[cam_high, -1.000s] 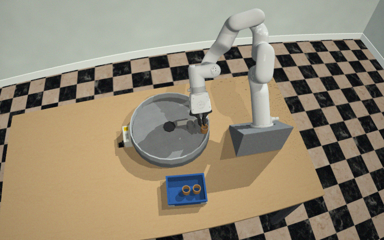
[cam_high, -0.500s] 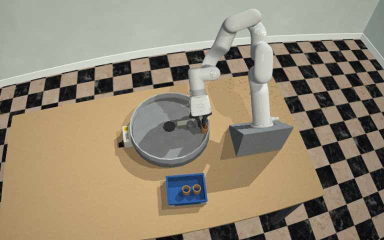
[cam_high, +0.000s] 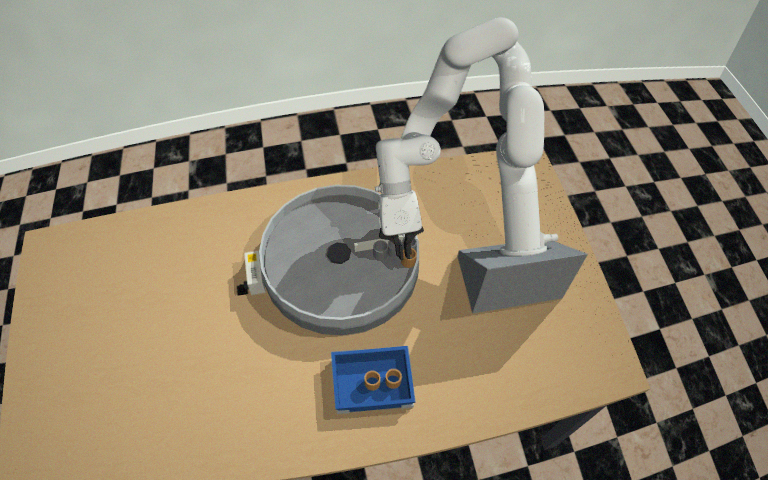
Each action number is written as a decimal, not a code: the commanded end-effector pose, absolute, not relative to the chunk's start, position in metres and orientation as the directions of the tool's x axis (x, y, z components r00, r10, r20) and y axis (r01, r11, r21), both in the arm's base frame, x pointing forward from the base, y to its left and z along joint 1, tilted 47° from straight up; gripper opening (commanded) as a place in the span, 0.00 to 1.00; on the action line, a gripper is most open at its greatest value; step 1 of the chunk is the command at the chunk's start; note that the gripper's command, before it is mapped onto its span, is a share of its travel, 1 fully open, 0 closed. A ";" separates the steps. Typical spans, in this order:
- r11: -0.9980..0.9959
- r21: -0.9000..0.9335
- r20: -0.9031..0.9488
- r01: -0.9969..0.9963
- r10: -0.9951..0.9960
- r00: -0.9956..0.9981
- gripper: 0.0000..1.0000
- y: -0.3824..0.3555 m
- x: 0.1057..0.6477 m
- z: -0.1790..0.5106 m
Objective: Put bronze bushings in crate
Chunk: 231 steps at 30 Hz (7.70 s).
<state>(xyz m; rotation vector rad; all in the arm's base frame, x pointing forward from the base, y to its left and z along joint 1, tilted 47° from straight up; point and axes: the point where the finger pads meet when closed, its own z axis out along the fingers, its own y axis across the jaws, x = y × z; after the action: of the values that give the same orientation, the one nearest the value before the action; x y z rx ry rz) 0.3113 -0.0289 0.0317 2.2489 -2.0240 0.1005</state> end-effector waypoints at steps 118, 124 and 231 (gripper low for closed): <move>-0.104 0.037 0.126 -0.994 -0.986 0.108 0.10 0.021 0.309 0.078; -0.104 0.037 0.126 -0.994 -0.986 0.108 0.10 0.021 0.309 0.078; -0.354 0.315 0.072 -0.881 -0.916 0.394 0.10 0.000 0.318 0.053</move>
<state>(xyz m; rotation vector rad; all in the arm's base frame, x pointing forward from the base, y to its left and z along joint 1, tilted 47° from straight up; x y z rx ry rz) 0.3170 -0.0004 0.0526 2.3517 -1.5704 -0.1697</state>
